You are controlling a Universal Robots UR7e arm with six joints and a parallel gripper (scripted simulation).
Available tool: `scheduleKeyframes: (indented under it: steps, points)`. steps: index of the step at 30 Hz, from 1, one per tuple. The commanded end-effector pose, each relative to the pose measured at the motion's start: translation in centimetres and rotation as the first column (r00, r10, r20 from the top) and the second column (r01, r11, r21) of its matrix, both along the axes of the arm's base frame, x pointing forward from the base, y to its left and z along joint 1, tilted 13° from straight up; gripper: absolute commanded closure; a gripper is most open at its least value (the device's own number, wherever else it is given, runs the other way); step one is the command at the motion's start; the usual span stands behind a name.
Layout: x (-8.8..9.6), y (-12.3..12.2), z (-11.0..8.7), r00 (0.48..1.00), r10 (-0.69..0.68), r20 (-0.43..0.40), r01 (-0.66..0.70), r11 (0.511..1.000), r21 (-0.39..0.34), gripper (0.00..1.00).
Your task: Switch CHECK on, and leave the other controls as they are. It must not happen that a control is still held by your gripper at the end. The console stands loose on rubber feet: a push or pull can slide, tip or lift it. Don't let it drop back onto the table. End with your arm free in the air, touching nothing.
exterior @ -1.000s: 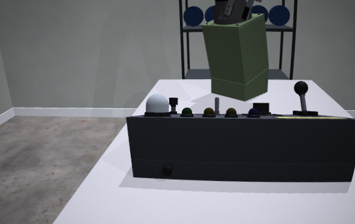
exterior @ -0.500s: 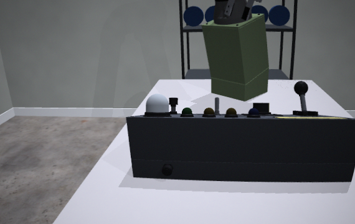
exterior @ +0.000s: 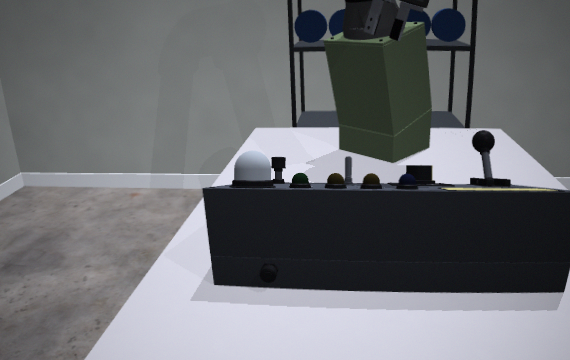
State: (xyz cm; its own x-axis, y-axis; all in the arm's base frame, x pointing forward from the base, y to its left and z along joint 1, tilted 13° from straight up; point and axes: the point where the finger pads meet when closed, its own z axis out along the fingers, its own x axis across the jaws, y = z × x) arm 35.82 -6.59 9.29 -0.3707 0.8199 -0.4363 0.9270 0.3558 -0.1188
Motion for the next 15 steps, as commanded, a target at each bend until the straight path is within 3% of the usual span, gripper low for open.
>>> scheduleKeyframes:
  steps: [1, 9, 15]
  points:
    - [0.7, 0.1, -1.3, 0.995, 0.1, -0.026, -0.1, 0.995, 0.001, 0.0]
    - [1.7, 0.4, -3.1, 0.965, 0.255, -0.066, -0.256, 0.967, 0.003, 0.0]
    - [2.7, 0.8, -5.4, 0.89, 0.441, -0.116, -0.443, 0.897, 0.007, 0.0]
